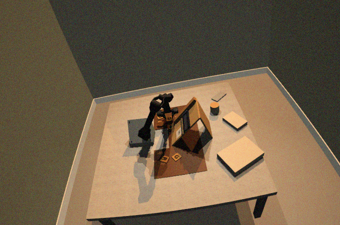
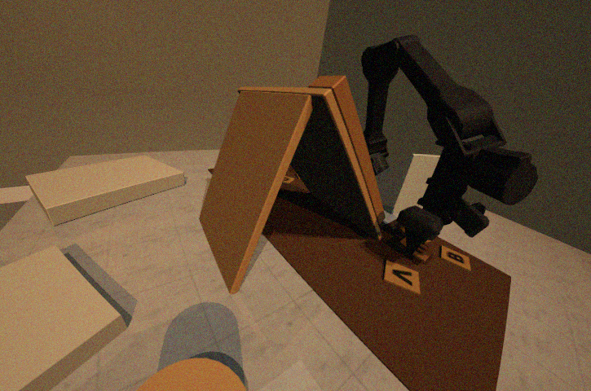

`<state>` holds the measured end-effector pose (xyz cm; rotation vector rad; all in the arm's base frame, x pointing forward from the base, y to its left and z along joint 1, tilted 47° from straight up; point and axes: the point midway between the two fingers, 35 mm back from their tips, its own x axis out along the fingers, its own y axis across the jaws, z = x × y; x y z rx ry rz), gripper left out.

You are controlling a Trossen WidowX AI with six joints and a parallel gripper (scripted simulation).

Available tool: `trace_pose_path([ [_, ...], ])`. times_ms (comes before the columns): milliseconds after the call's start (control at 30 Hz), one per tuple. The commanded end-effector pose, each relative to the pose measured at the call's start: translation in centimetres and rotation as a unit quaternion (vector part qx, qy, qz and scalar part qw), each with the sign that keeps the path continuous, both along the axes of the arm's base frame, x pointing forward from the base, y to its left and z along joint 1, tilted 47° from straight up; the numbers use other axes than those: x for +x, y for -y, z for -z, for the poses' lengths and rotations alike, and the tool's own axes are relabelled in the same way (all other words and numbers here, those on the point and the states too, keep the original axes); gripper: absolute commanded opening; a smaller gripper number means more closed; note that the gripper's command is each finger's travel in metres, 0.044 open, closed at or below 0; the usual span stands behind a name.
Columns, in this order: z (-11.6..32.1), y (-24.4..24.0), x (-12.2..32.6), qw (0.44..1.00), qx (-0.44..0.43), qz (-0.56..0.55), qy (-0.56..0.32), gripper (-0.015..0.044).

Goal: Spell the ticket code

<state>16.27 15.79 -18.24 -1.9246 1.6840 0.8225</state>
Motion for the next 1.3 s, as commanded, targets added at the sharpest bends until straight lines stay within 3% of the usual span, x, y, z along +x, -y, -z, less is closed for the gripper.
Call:
trace_pose_path([
  [0, -0.2, -0.3, 0.0, 1.000, 0.002, 0.003, 0.001, 0.0000],
  [733, -1.0, -0.9, -0.1, 1.000, 0.001, 0.000, 0.000, 0.0000],
  [1267, -6.2, -4.4, 1.7, 0.993, 0.098, 0.008, 0.068, 0.0000],
])
